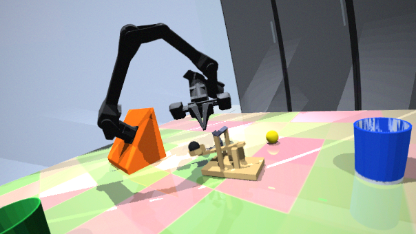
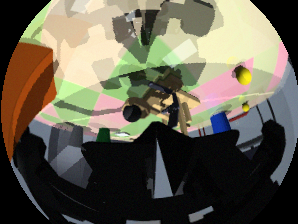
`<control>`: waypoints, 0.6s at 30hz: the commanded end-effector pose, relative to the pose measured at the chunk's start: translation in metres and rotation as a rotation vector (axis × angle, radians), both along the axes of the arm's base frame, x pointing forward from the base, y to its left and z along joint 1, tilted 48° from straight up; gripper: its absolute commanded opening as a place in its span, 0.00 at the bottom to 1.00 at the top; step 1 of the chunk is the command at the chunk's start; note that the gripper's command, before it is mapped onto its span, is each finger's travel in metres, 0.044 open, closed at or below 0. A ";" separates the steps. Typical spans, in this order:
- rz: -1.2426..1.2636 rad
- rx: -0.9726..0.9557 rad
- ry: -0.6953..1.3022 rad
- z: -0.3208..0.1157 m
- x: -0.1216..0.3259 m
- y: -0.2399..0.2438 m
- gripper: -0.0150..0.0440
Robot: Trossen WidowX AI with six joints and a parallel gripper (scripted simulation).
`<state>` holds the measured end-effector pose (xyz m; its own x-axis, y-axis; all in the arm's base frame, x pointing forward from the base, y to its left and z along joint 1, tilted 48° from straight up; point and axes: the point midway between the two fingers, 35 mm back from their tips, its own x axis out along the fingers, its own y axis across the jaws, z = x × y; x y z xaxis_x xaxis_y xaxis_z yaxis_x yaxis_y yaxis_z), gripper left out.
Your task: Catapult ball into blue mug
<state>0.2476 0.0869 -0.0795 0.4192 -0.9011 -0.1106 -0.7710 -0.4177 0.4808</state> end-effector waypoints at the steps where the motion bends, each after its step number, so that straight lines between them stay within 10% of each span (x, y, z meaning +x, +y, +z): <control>1: 0.005 -0.008 0.008 -0.005 -0.001 -0.007 0.25; 18: 0.006 -0.010 0.007 -0.025 -0.003 -0.027 0.25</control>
<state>0.2465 0.0655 -0.1007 0.4203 -0.9008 -0.1093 -0.7712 -0.4181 0.4801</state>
